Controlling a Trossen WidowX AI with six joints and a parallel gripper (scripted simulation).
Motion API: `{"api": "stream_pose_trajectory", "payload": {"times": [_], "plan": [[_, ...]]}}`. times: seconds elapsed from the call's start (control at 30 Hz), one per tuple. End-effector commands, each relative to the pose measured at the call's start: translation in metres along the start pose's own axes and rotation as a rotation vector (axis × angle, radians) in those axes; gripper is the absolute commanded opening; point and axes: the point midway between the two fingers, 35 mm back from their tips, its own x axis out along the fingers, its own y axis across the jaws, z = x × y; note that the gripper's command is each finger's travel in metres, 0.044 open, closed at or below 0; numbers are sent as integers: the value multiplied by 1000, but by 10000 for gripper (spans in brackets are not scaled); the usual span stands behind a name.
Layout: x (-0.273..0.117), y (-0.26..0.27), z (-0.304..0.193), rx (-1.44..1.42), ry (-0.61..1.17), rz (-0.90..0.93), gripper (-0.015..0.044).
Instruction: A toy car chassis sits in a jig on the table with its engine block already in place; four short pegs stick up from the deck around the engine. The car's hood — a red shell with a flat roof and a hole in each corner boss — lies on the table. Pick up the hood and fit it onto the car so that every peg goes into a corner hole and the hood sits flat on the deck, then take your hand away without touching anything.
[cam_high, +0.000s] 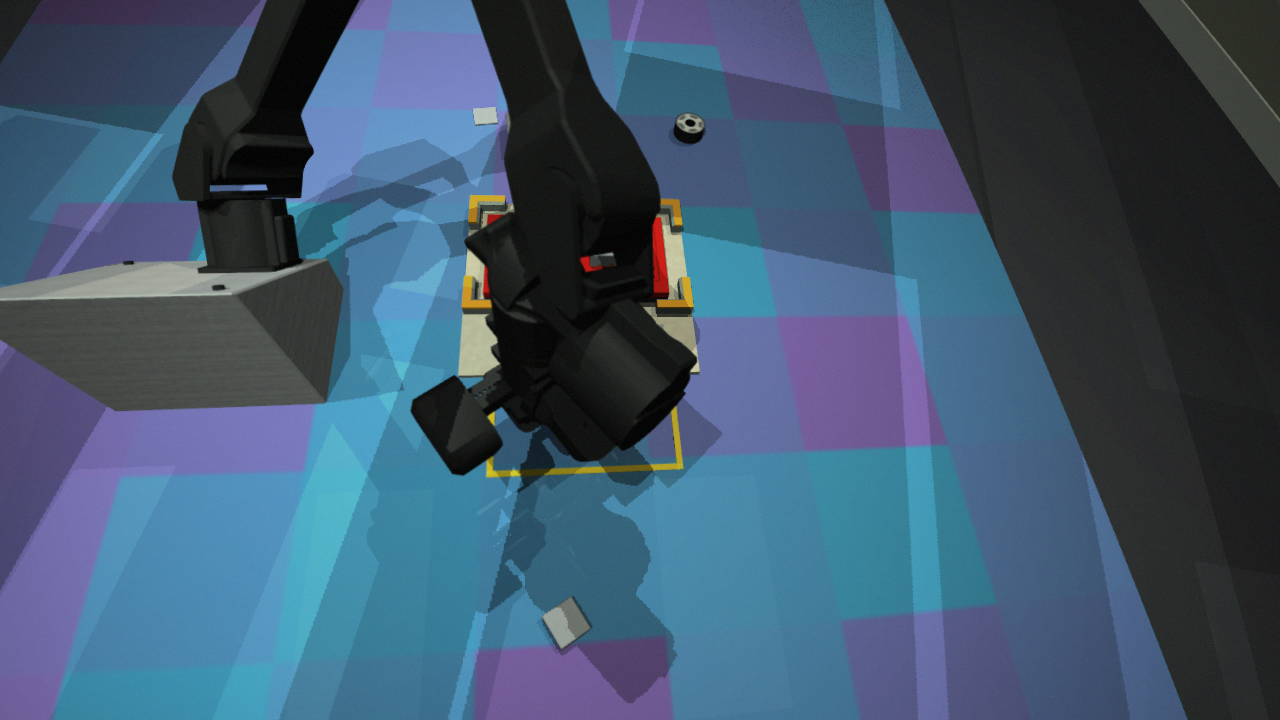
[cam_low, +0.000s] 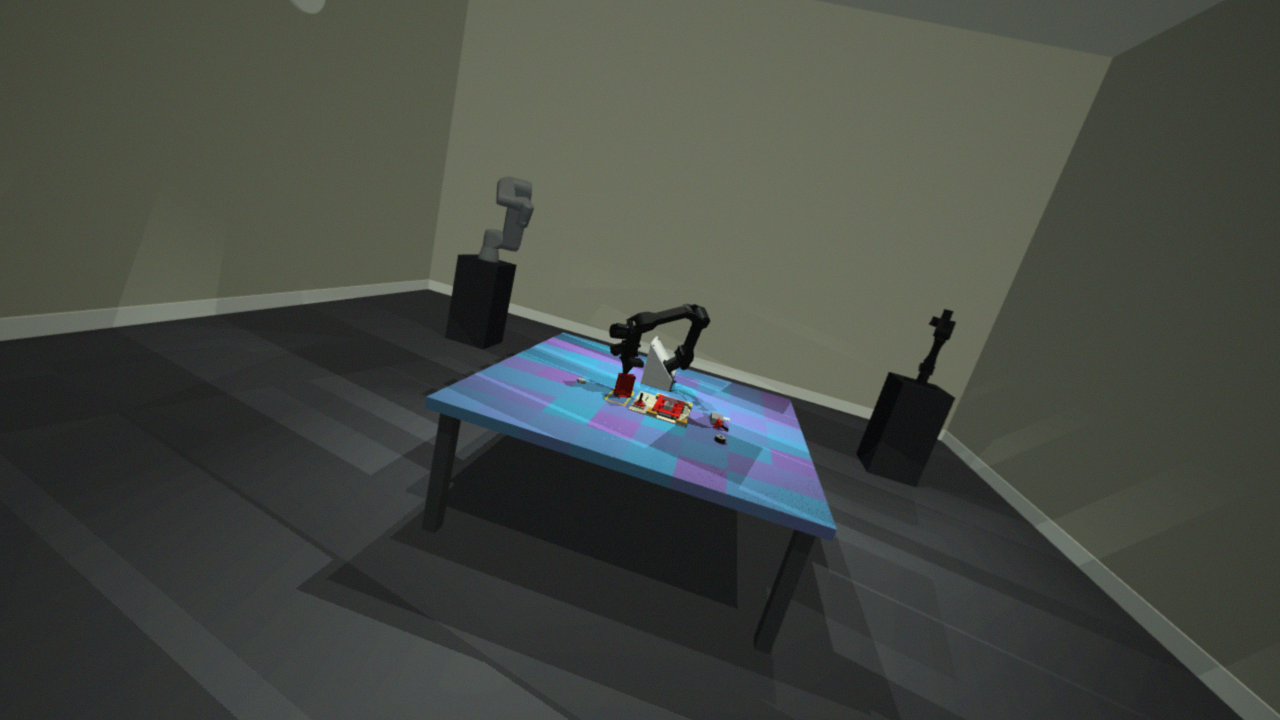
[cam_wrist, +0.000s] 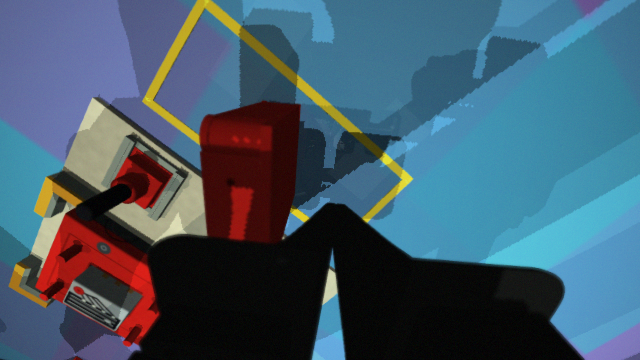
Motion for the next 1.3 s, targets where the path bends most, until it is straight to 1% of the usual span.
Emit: {"api": "stream_pose_trajectory", "payload": {"times": [0.0,1.27], "plan": [[-4,6,2,1,-10,8,0],[-4,48,2,0,-9,10,0]]}}
